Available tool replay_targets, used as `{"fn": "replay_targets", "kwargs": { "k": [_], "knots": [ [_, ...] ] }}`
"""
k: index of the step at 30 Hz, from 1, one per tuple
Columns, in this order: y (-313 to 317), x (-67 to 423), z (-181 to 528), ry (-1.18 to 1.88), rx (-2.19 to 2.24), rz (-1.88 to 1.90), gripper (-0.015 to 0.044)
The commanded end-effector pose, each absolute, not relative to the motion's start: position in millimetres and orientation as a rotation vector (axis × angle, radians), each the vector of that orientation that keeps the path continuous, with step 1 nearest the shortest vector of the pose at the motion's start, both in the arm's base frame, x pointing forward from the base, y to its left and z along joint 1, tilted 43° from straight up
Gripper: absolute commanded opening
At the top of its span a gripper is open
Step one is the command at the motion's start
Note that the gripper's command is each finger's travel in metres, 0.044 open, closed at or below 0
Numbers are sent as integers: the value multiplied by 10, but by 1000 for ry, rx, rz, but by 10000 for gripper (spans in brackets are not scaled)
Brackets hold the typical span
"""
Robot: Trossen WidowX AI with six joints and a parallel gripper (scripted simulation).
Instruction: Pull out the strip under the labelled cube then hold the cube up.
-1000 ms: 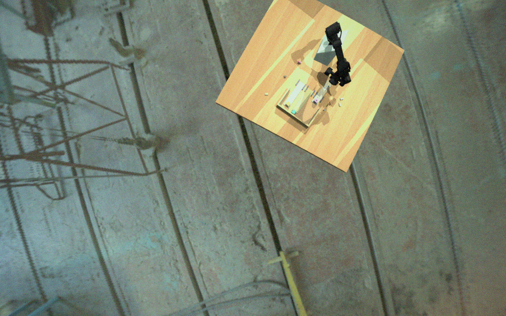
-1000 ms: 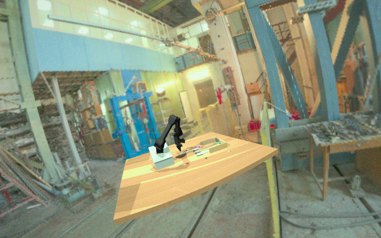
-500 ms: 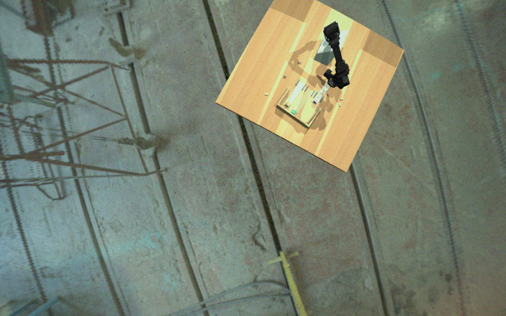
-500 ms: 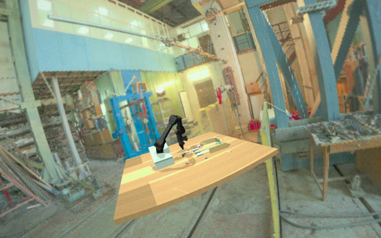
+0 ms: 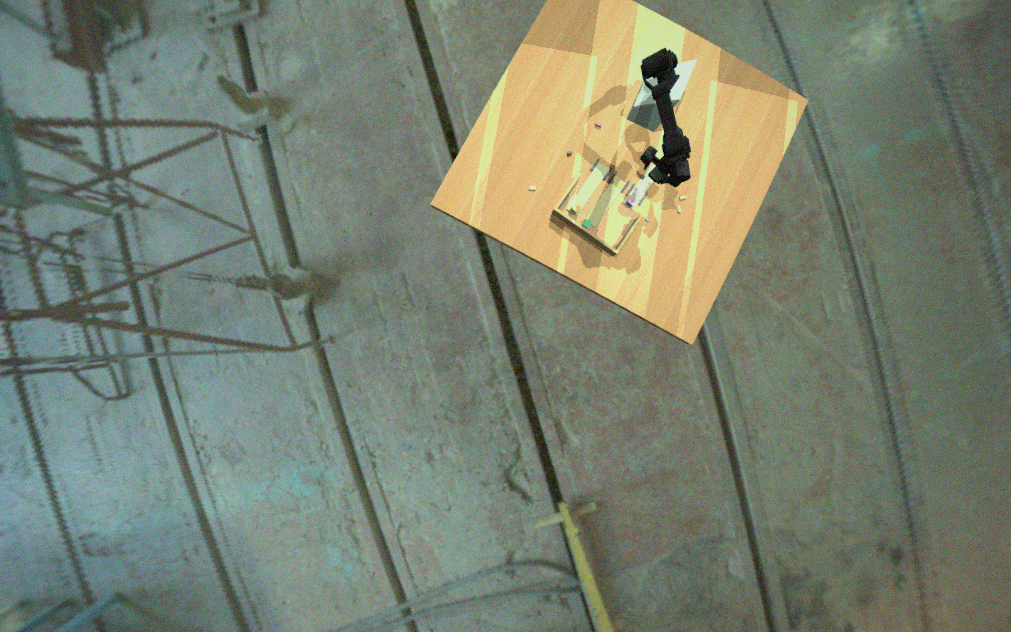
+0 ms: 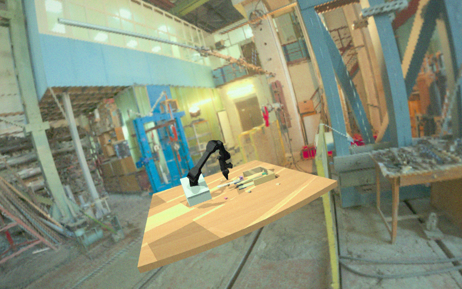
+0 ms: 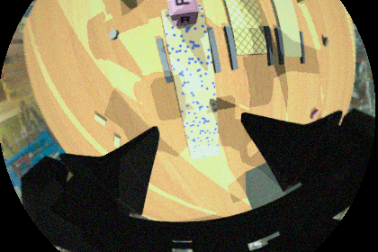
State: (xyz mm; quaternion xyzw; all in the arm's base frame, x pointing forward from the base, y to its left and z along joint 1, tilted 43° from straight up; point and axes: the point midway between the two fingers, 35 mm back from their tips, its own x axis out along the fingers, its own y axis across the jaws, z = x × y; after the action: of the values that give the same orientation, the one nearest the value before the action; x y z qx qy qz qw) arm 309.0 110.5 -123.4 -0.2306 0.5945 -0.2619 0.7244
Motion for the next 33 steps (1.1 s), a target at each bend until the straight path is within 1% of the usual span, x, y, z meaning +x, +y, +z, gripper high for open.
{"fn": "replay_targets", "kwargs": {
  "k": [1,33],
  "knots": [
    [1110,3243,-1200,1314,-517,-582,440],
    [1182,4347,-907,1309,-516,-583,440]
  ]
}}
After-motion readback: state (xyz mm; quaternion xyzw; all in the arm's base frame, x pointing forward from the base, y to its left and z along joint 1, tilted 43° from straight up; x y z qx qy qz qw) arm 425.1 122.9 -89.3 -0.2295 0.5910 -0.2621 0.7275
